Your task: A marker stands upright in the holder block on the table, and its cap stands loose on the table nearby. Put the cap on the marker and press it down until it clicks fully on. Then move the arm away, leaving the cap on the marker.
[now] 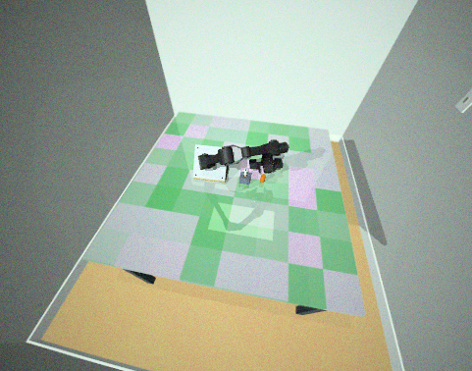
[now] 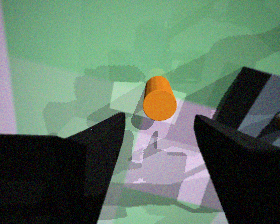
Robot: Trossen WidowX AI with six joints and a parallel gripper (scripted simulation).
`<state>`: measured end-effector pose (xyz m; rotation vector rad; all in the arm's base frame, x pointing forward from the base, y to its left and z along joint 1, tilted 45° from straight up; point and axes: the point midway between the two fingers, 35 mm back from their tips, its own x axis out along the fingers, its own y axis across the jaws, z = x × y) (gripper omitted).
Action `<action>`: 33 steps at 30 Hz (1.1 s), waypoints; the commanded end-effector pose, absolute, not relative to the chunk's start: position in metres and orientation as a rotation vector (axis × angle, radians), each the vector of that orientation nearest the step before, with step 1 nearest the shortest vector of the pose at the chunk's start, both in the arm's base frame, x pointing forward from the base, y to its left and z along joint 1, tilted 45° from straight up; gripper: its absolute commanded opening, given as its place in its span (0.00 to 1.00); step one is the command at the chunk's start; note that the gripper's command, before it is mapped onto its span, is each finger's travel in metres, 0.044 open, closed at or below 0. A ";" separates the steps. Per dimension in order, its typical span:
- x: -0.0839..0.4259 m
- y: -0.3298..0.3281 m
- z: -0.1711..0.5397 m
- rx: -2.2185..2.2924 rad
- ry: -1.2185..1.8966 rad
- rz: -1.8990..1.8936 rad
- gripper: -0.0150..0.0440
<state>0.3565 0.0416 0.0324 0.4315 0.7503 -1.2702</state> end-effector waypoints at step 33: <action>0.361 0.001 -0.008 0.418 0.750 -1.276 0.67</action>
